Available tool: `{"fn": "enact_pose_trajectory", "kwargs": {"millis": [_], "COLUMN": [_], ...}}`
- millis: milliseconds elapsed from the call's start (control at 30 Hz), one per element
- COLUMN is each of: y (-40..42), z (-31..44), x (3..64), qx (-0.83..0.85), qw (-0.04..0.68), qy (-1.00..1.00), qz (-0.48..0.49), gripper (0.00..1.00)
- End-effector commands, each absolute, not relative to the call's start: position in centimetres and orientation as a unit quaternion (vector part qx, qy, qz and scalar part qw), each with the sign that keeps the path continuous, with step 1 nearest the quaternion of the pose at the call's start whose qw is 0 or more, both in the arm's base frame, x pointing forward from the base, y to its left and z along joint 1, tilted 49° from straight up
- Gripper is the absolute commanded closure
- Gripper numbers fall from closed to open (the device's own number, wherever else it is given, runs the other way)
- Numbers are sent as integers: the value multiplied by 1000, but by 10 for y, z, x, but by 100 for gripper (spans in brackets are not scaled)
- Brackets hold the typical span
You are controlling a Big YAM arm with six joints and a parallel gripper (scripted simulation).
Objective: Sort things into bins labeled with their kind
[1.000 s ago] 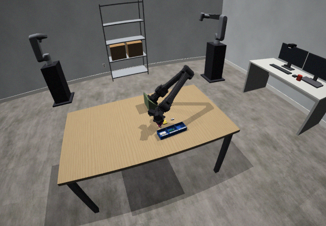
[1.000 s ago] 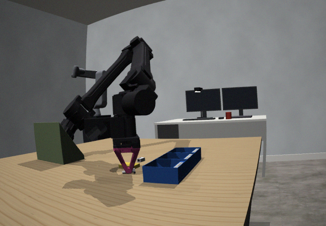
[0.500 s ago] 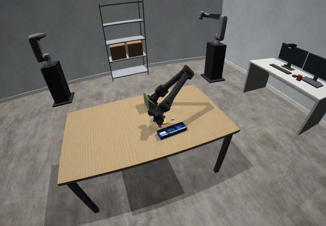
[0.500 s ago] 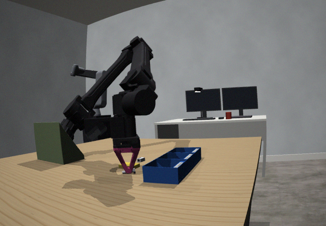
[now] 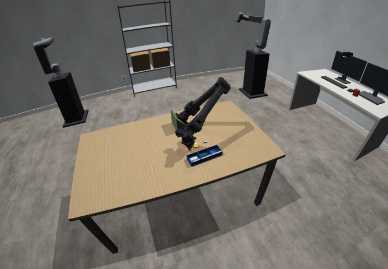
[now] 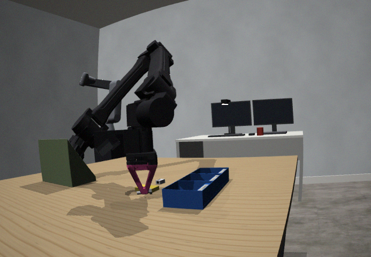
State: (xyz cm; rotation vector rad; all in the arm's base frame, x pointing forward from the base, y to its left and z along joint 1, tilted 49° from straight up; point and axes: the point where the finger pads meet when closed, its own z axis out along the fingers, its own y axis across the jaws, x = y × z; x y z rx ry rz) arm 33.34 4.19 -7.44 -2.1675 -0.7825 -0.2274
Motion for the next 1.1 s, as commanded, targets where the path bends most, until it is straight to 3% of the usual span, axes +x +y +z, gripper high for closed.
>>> {"fn": "enact_pose_trajectory", "kwargs": {"millis": [0, 1067], "y": [17, 5], "z": [-53, -29], "x": [358, 347], "qx": [-859, -854], "qw": [385, 394], "qy": [-317, -323], "qz": [-120, -104], "gripper": [100, 100]}}
